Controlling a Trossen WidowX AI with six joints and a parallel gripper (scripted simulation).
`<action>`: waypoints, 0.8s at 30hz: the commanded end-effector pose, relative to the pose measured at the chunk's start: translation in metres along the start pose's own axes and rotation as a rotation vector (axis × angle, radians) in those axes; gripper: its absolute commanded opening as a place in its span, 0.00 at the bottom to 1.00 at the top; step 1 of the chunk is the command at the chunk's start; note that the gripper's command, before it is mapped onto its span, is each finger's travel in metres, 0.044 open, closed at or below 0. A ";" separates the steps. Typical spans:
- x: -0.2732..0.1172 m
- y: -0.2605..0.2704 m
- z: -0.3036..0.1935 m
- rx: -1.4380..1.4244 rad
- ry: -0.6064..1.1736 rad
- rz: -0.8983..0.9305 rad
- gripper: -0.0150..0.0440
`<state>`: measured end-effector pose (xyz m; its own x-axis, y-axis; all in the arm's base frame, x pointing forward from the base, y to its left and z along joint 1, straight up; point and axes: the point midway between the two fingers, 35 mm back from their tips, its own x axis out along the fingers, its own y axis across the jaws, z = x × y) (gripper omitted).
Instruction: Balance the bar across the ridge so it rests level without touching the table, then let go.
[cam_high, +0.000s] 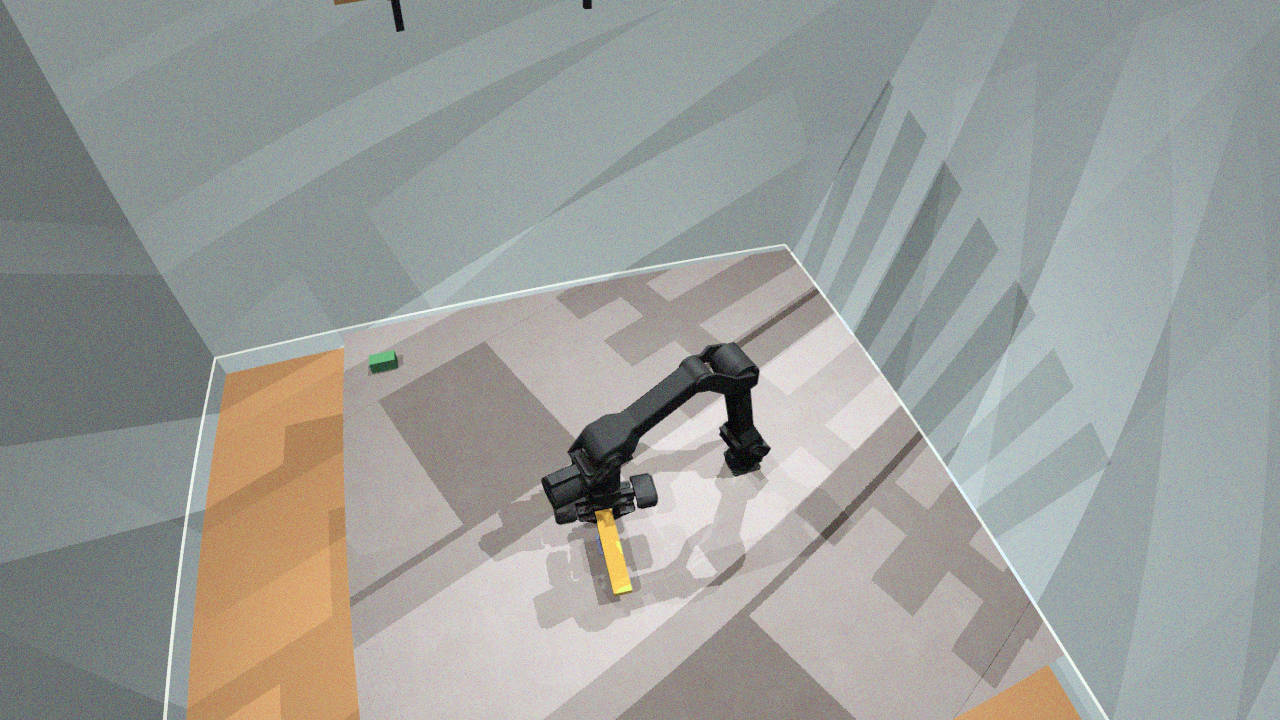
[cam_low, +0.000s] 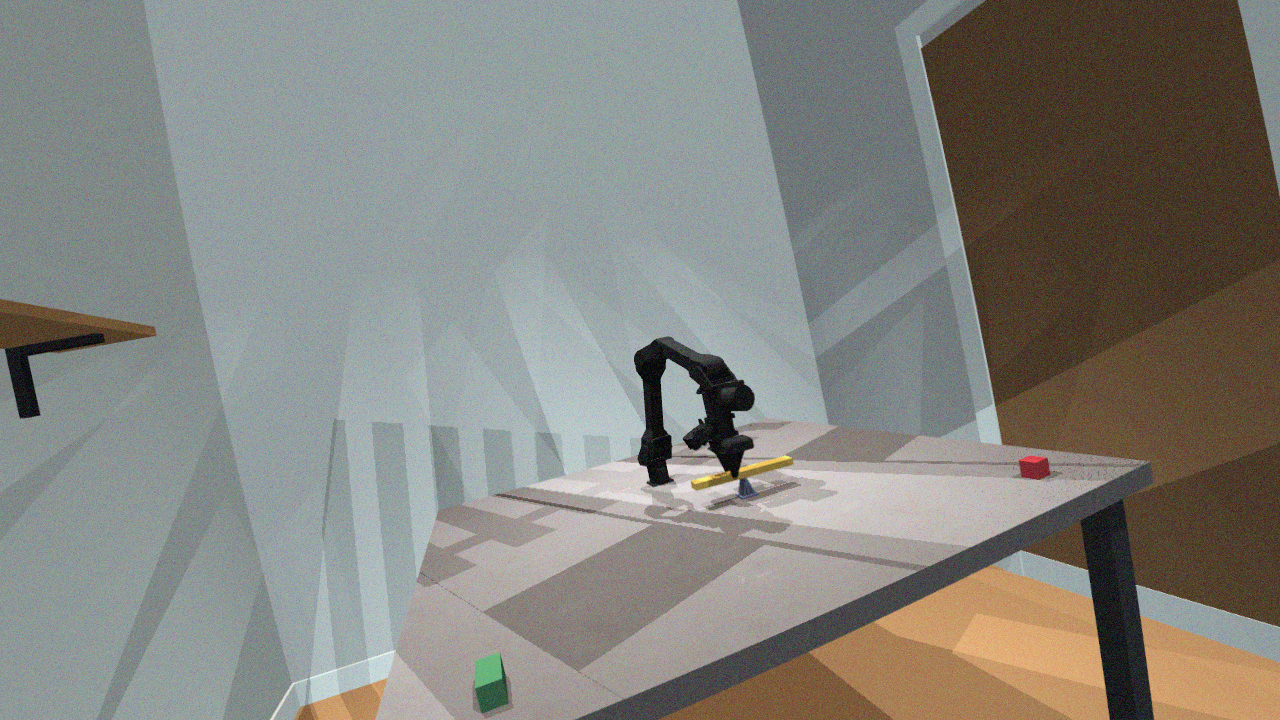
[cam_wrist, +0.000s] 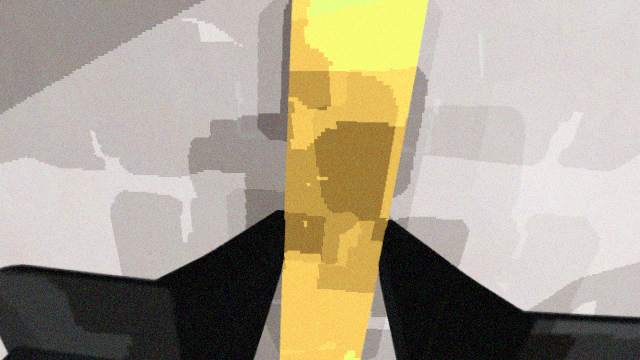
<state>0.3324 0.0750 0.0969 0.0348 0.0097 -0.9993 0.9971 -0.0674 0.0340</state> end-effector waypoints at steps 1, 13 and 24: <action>0.002 0.000 0.000 0.002 -0.002 0.000 0.25; 0.001 0.000 0.001 0.002 -0.002 0.000 0.25; 0.001 0.000 0.001 0.002 -0.002 0.000 0.25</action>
<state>0.3324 0.0748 0.0964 0.0356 0.0099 -0.9993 0.9971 -0.0682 0.0349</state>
